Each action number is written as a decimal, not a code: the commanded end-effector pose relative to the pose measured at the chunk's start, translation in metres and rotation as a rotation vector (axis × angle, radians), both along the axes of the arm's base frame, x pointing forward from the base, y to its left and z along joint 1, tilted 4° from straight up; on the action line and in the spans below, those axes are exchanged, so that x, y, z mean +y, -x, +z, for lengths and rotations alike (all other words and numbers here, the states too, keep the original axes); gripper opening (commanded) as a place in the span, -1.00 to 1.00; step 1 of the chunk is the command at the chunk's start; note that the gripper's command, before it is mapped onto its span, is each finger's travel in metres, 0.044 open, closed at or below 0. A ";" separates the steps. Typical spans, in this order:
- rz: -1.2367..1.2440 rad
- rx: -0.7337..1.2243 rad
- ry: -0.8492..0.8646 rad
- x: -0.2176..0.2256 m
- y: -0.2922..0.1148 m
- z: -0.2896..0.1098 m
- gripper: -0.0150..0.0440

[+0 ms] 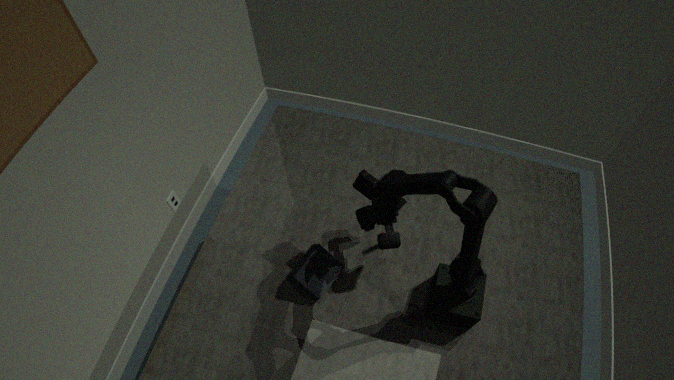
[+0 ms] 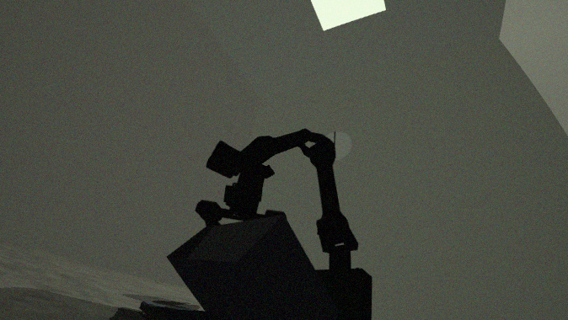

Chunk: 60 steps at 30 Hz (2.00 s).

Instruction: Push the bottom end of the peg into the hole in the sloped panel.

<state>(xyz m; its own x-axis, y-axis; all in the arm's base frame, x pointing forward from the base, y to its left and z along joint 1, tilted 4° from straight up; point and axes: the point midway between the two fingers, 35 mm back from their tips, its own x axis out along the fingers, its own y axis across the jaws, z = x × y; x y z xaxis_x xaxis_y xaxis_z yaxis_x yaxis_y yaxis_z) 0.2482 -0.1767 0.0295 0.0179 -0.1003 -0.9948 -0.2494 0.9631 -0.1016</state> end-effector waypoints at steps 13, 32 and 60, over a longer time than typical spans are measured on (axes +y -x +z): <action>-0.002 0.013 -0.012 0.000 0.002 -0.032 1.00; -0.002 0.013 -0.012 -0.001 0.004 -0.053 1.00; -0.006 0.007 -0.005 -0.003 0.002 -0.050 -0.49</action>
